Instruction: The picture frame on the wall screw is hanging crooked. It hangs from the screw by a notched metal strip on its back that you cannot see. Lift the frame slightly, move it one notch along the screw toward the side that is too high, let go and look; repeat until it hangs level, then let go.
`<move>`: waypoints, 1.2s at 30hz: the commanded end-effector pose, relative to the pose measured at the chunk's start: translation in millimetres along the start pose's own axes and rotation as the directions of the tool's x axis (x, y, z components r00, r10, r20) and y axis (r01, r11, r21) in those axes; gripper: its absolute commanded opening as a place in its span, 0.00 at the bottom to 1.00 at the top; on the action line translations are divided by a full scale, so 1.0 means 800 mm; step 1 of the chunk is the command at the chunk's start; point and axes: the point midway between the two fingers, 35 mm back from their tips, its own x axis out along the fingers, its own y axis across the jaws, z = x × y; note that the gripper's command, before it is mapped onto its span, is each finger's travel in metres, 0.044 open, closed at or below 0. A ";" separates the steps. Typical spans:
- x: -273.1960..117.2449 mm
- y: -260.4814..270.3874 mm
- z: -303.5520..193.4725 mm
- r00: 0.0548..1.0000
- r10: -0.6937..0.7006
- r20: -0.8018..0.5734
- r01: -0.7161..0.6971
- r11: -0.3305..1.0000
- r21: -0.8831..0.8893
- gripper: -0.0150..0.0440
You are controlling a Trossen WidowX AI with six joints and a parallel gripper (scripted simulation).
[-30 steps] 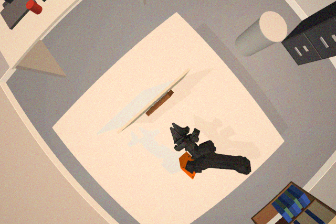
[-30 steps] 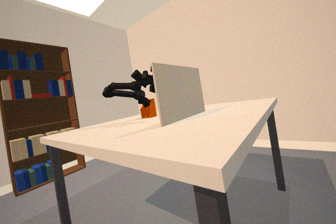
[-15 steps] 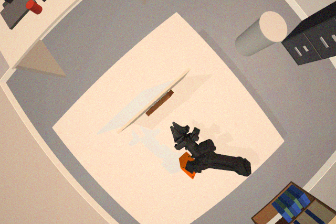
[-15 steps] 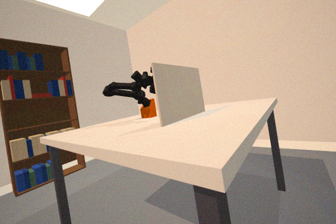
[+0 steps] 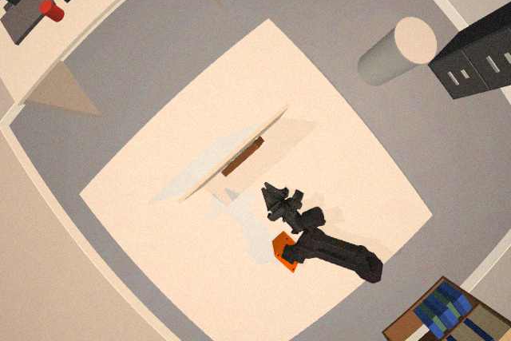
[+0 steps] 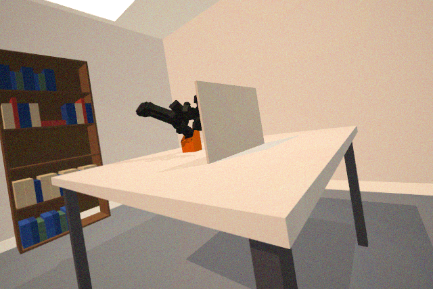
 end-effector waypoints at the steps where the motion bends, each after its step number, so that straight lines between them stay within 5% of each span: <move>1: -0.001 -0.002 -0.001 1.000 0.003 -0.001 -0.003 1.000 0.003 0.69; 12: 0.002 -0.001 0.000 1.000 0.003 -0.001 -0.003 1.000 0.003 0.69; 26: 0.097 -0.001 0.000 1.000 0.005 0.002 -0.005 1.000 0.003 0.69; 36: 0.099 -0.002 -0.001 1.000 0.005 0.002 -0.005 1.000 0.003 0.69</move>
